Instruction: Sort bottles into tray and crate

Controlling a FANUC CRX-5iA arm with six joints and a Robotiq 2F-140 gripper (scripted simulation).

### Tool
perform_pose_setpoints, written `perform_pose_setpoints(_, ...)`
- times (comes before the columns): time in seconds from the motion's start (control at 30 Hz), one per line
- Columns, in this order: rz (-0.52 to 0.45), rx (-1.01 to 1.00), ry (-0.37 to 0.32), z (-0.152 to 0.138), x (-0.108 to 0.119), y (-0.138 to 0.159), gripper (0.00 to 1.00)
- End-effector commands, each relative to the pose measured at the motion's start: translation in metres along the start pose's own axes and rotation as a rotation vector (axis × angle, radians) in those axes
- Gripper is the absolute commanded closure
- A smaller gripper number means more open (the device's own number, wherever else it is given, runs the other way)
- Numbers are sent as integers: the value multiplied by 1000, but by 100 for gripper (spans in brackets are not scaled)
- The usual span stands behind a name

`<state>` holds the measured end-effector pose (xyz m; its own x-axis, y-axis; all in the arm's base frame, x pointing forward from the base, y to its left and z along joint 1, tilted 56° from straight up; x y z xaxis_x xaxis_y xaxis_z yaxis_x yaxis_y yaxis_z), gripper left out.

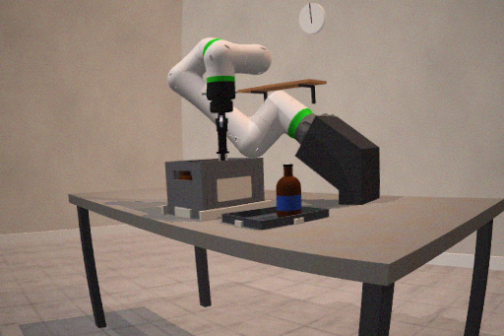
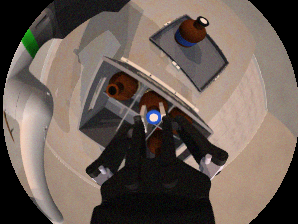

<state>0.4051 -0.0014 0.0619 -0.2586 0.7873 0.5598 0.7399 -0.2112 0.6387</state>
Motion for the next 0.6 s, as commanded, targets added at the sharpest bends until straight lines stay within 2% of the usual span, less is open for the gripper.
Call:
perform_pose_setpoints(0.0,0,0,0,0,0,0,100)
perform_pose_setpoints(0.27,0,0,0,0,0,0,100)
perform_pose_setpoints(0.57,0,0,0,0,30,0,100)
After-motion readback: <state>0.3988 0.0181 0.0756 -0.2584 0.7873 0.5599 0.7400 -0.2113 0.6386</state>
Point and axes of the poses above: the point where the finger pads meet when closed, its own x axis back along the fingers, its own z axis across the jaws, y = z × x, the point moved 1 cm from there along x, back along the fingers
